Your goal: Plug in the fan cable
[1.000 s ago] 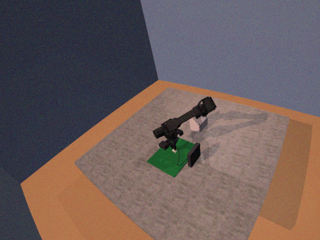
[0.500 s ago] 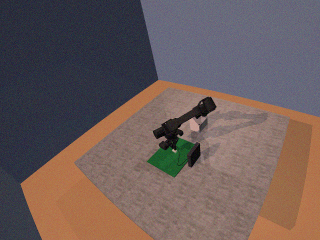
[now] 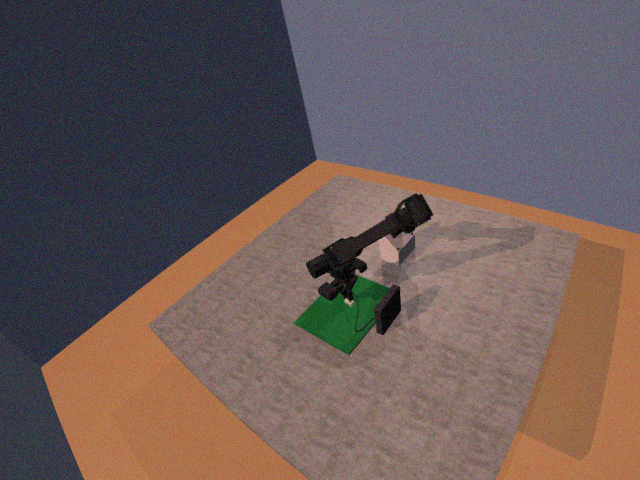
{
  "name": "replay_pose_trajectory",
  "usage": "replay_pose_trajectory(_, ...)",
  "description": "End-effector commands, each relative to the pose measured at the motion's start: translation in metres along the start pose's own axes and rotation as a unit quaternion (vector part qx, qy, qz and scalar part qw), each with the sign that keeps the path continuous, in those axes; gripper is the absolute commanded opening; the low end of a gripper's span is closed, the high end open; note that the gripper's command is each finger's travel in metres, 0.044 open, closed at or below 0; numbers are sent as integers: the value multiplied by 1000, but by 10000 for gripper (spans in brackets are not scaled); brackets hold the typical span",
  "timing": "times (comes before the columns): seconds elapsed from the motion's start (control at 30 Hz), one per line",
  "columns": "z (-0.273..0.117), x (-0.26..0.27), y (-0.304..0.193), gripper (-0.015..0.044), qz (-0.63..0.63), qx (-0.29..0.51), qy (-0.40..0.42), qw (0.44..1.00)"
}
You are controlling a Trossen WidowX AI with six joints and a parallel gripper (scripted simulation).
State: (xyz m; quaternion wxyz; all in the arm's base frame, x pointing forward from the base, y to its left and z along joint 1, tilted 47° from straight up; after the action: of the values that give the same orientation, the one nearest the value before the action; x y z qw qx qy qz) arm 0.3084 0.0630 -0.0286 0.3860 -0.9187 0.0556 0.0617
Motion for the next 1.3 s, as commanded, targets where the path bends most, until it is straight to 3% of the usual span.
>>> replay_pose_trajectory(0.0, 1, 0, 0, 0, 3, 2, 1, 1000)
replay_pose_trajectory(1.13, 19, 0, 0, 0, 3, 3, 0, 1000)
replay_pose_trajectory(1.27, 16, 0, 0, 105, 1, 0, 0, 1000)
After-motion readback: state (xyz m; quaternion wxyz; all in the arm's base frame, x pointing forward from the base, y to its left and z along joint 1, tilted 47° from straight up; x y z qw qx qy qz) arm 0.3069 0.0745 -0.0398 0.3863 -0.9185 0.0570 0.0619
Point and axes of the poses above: the point midway between the two fingers, 35 mm back from their tips, its own z axis out along the fingers, its own x axis across the jaws, y = z × x, the point moved 1 cm from there along -z, back along the fingers, and after that the axes turned 10 degrees about z, right-handed, at the moved point
